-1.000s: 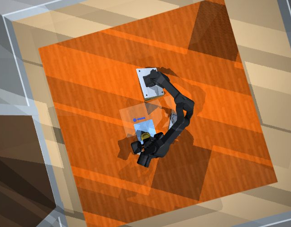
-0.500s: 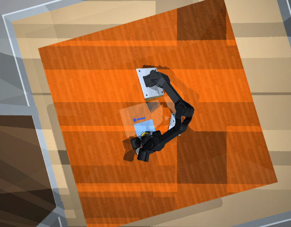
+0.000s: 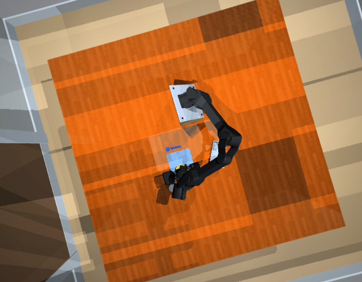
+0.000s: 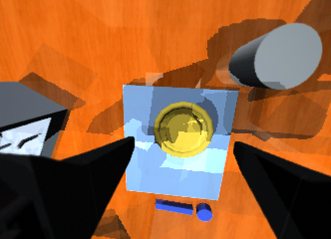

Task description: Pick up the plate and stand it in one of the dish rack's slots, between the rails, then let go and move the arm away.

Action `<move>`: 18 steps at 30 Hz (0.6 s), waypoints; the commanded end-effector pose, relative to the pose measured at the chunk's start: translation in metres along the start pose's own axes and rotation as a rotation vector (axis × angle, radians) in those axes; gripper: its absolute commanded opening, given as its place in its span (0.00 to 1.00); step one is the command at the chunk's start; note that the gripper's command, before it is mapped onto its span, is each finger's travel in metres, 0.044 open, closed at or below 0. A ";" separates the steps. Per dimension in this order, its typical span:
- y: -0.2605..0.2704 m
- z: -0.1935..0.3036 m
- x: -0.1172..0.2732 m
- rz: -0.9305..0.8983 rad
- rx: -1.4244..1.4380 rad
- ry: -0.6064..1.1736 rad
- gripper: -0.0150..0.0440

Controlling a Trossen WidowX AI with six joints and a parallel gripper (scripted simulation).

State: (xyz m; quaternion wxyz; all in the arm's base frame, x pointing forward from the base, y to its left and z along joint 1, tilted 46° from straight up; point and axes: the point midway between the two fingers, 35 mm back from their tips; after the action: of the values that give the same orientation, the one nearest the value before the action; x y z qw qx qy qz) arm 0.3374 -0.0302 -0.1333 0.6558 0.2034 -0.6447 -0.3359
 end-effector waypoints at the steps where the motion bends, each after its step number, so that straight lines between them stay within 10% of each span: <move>1: -0.002 0.004 -0.010 -0.006 -0.014 0.010 0.93; 18: -0.002 0.004 -0.037 -0.008 -0.014 0.011 0.93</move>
State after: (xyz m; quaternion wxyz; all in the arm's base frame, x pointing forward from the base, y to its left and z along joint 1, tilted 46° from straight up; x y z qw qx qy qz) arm 0.3393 -0.0098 -0.1543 0.6556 0.2040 -0.6444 -0.3367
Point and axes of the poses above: the point midway between the two fingers, 35 mm back from their tips, its own x axis back along the fingers, its own y axis across the jaws, z = x × y, and after that the axes turned 11 degrees about -x, right-handed
